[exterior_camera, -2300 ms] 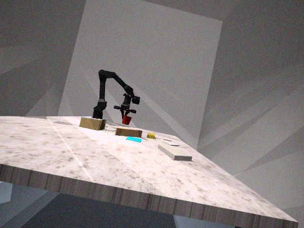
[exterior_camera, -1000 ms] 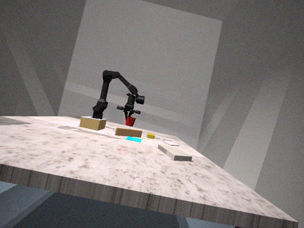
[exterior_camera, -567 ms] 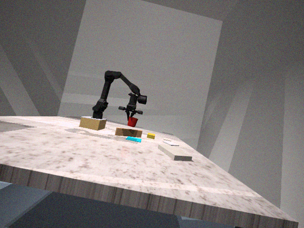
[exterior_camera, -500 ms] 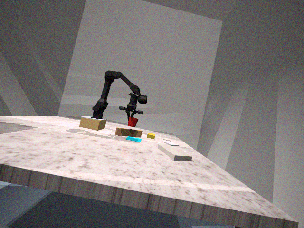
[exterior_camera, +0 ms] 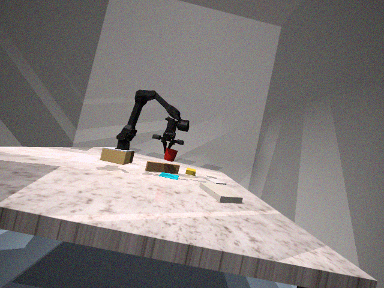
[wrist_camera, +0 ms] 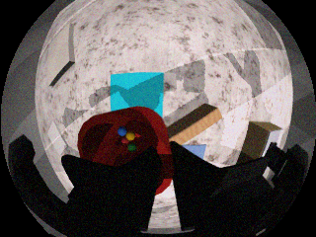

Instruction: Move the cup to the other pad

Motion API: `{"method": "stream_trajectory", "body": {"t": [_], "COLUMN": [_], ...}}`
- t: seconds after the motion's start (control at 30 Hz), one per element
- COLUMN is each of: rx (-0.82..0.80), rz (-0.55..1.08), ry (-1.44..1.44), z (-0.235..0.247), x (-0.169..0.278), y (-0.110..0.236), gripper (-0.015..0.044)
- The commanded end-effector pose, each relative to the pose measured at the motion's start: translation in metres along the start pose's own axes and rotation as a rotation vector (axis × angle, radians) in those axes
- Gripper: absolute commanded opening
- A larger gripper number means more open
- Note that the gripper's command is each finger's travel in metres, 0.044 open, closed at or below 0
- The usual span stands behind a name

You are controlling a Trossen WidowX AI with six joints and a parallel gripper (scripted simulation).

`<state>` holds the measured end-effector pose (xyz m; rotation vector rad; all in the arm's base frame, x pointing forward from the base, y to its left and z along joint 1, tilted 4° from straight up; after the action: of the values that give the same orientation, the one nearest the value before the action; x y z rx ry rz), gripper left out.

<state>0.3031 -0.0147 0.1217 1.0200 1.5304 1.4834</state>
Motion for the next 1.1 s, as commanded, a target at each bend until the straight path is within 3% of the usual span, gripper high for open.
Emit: {"method": "stream_trajectory", "body": {"t": [0.0, 0.5, 1.07], "rx": [-0.002, -0.003, -0.003], "rz": [-0.006, -0.008, -0.008], "ry": [0.006, 0.006, 0.006], "z": [0.004, 0.014, 0.016], "x": [-0.007, -0.029, -0.031], "y": [0.002, 0.002, -0.025], "gripper": [0.0, 0.0, 0.0]}}
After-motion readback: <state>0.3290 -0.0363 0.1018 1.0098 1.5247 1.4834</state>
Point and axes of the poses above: the point midway between the two fingers, 35 mm back from their tips, its own y axis back along the fingers, its own z axis across the jaws, x = y × z, the point moved 6 cm from there along y, back along the fingers, and after that the axes turned 13 degrees about y, right-handed, at the moved point
